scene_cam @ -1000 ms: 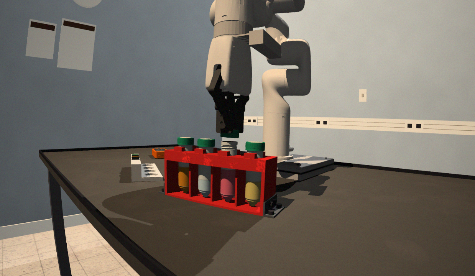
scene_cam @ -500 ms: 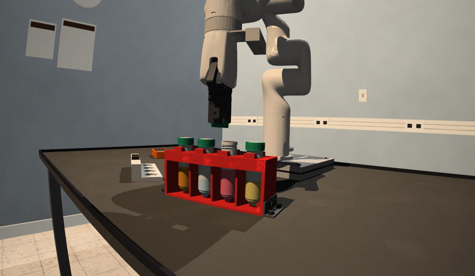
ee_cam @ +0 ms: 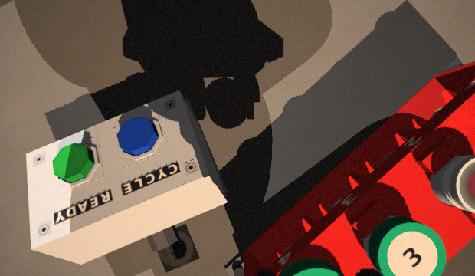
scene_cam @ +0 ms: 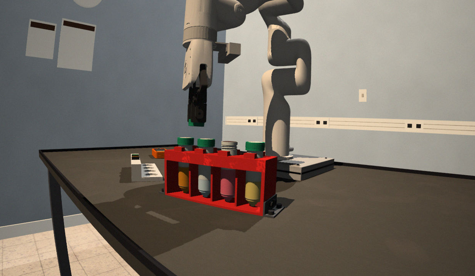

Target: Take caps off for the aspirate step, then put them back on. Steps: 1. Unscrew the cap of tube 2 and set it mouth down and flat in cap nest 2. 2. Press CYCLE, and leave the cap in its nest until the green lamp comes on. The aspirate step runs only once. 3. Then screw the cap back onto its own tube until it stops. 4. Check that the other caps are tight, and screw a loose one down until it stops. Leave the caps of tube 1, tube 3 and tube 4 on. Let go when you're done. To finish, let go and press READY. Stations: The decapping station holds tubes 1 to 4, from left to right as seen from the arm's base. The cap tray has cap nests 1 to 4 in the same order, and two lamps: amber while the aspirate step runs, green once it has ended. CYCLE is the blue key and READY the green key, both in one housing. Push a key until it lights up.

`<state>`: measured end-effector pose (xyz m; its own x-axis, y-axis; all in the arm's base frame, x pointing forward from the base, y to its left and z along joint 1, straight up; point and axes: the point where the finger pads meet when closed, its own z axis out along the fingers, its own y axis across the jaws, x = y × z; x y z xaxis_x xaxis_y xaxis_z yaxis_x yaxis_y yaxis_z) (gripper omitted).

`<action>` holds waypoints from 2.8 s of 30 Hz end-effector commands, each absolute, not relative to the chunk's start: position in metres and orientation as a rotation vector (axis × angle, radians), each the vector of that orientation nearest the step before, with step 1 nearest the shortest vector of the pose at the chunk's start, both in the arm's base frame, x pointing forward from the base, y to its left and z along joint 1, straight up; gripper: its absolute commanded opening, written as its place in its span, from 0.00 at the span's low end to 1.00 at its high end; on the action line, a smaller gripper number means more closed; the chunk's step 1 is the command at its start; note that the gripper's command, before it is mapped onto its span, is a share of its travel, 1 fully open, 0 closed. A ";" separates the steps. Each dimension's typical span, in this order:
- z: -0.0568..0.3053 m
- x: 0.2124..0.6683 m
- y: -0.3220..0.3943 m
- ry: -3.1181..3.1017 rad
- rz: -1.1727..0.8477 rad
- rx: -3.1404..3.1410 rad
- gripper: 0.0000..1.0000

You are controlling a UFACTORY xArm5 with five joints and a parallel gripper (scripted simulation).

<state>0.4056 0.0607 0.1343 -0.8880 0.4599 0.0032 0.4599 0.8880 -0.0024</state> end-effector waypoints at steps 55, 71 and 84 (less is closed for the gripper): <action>0.066 0.400 -0.164 -3.078 -0.002 -0.655 0.00; 0.008 0.401 -0.164 -3.078 -0.002 -0.655 0.00; 0.008 0.401 -0.164 -3.078 -0.002 -0.655 0.00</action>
<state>0.3995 -0.1633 0.0066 -0.9134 0.4070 -0.0013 0.4070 0.9134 0.0000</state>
